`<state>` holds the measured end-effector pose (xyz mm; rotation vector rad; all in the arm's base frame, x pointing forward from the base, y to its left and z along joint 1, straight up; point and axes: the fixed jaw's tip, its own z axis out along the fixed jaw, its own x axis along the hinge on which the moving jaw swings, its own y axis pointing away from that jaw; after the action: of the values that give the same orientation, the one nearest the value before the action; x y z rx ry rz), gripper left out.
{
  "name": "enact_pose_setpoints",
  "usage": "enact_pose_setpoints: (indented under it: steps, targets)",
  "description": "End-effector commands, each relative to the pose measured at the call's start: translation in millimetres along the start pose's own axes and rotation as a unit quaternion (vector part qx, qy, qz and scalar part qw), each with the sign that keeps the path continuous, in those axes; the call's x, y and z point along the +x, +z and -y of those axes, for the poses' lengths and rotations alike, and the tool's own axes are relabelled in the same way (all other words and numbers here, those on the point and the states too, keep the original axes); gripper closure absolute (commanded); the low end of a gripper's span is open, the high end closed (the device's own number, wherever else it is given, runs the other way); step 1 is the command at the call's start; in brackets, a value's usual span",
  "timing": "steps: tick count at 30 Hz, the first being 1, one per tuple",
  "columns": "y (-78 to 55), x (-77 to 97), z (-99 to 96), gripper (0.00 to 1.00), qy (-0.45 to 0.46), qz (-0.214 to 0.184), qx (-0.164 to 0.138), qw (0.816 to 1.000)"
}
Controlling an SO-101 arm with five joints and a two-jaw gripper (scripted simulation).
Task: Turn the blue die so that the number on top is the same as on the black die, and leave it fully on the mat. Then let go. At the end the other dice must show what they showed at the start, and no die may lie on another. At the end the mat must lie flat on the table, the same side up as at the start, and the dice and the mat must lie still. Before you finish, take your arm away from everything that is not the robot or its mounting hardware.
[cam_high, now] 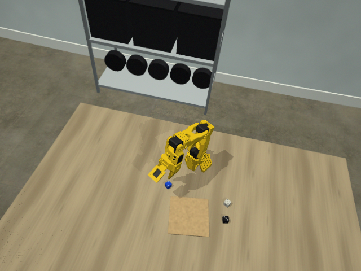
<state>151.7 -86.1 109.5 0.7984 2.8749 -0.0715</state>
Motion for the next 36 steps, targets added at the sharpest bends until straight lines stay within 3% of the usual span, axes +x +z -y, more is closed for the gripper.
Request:
enact_pose_setpoints:
  steps: [1,20,24,30,32,36]
  targets:
    - [-10.1,-8.1,-1.4,0.72,0.025,0.032,-0.002,0.999]
    - [-6.3,-8.5,-2.0,0.72,0.050,0.017,-0.002,0.999]
    - [3.1,-6.5,-2.0,0.72,0.050,-0.015,-0.001,0.999]
    - [27.2,1.6,-2.2,0.72,0.050,-0.099,0.003,0.994]
    - [27.2,1.6,-2.2,0.72,0.050,-0.099,0.003,0.994]
    - [43.3,9.8,-2.3,0.72,0.049,-0.158,0.005,0.986]
